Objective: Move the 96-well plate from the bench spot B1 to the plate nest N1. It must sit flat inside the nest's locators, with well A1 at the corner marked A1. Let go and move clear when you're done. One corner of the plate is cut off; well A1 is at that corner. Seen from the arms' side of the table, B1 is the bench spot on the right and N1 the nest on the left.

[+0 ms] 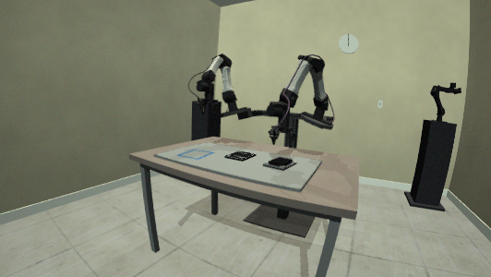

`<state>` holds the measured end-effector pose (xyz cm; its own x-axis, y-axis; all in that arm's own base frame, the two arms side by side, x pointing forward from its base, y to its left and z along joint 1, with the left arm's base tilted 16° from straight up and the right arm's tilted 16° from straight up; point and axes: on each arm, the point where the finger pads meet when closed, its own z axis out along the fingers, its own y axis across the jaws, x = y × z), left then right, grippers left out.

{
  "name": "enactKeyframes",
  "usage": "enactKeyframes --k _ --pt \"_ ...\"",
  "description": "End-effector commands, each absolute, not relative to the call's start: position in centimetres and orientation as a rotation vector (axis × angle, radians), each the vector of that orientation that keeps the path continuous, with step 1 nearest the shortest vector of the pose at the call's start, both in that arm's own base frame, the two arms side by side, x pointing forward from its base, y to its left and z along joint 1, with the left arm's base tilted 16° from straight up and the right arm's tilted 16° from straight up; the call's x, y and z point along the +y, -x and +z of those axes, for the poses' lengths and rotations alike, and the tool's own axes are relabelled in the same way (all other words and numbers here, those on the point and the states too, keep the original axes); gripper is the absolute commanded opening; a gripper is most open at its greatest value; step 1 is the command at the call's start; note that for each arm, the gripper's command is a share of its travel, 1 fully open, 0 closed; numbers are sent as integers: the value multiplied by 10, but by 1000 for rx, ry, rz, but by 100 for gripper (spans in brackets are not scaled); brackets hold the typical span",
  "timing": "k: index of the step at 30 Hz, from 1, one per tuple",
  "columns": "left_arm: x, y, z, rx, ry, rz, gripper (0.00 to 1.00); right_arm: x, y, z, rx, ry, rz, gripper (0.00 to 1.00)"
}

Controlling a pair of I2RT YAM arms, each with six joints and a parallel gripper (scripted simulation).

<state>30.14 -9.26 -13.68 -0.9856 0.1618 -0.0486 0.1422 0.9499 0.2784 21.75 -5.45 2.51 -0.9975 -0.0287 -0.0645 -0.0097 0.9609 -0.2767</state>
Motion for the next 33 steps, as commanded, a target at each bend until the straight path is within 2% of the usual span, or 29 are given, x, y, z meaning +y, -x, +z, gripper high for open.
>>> enactKeyframes --k 1,13,17,33 --pt "-91 -293 -135 3050 -242 434 100 -53 -229 35 3005 29 -406 100" --pt "-91 -293 -135 3050 -242 434 100 -53 -229 35 3005 29 -406 100" --pt "-94 -285 -114 3027 -44 409 100 -53 -229 35 3005 29 -406 100" --pt "-83 -244 -60 3035 -36 408 100 -53 -229 35 3005 29 -406 100"
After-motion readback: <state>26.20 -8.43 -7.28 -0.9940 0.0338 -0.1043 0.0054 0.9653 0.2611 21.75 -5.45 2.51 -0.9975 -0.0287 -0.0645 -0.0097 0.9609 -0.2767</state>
